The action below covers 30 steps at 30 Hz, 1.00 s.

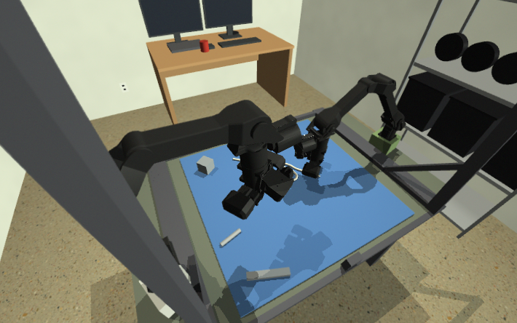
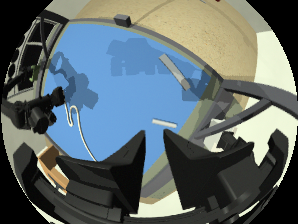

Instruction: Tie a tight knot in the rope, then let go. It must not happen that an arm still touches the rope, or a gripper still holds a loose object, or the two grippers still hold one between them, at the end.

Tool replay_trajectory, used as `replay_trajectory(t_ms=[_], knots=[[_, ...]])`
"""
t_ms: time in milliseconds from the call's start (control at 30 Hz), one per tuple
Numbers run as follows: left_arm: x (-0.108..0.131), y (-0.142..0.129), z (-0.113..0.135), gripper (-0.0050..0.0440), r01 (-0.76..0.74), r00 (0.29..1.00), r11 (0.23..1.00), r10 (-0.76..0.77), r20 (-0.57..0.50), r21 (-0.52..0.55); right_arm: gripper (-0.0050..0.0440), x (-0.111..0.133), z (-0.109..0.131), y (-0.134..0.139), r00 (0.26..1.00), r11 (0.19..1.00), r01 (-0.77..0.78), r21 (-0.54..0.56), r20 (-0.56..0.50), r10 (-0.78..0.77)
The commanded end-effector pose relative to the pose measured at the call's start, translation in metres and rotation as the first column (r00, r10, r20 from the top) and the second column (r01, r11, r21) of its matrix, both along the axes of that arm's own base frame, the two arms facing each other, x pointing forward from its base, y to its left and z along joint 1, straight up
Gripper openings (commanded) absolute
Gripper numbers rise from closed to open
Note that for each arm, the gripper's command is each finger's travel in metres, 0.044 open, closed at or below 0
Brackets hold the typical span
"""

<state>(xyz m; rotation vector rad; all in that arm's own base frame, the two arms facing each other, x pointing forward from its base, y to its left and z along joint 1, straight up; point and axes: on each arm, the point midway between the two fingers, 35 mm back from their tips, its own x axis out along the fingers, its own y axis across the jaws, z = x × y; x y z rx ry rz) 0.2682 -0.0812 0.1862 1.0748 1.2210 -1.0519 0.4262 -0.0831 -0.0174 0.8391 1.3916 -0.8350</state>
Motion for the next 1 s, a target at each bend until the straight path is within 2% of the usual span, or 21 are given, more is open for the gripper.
replay_trajectory(t_ms=[0, 500, 567, 600, 967], knots=[[-0.0003, -0.0007, 0.0057, 0.0085, 0.003, 1.0, 1.0, -0.003, 0.016, -0.01, 0.0085, 0.0029, 0.0043, -0.0001, 1.0, 1.0, -0.003, -0.003, 0.022, 0.003], [-0.0003, -0.0007, 0.0057, 0.0085, 0.003, 1.0, 1.0, -0.003, 0.016, -0.01, 0.0085, 0.0029, 0.0036, -0.0001, 1.0, 1.0, -0.003, -0.003, 0.022, 0.003], [-0.0003, -0.0007, 0.0057, 0.0085, 0.003, 1.0, 1.0, -0.003, 0.016, -0.01, 0.0037, 0.0029, 0.0036, -0.0001, 1.0, 1.0, -0.003, -0.003, 0.022, 0.003], [-0.0003, -0.0007, 0.0057, 0.0085, 0.003, 1.0, 1.0, -0.003, 0.016, -0.01, 0.003, 0.0029, 0.0036, -0.0001, 1.0, 1.0, -0.003, -0.003, 0.022, 0.003], [-0.0003, -0.0007, 0.0057, 0.0085, 0.003, 1.0, 1.0, -0.003, 0.016, -0.01, 0.003, 0.0029, 0.0036, -0.0001, 1.0, 1.0, -0.003, -0.003, 0.022, 0.003]])
